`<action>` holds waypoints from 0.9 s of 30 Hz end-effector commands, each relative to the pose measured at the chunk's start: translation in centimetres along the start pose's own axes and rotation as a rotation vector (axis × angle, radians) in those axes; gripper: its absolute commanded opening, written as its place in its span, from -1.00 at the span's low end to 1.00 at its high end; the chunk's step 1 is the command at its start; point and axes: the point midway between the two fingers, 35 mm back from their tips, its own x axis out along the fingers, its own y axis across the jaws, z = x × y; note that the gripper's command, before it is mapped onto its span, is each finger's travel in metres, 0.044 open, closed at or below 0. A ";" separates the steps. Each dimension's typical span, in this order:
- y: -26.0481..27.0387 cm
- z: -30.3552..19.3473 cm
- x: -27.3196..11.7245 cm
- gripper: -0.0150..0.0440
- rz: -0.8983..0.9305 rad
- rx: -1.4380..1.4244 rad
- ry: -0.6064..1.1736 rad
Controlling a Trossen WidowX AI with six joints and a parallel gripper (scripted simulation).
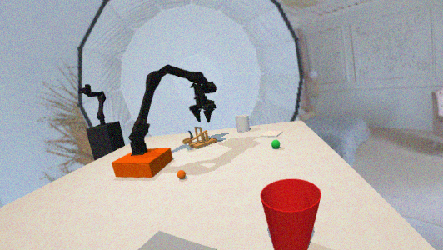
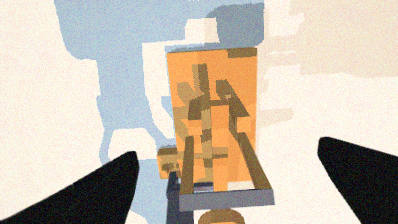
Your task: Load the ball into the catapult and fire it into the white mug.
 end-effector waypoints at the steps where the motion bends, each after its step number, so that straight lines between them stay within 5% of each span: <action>1: 0.0 -0.2 0.4 1.00 -0.006 0.007 -0.003; 5: -0.1 -0.3 4.1 1.00 -0.006 0.007 -0.002; 27: -0.1 -0.2 6.7 1.00 -0.006 0.007 -0.002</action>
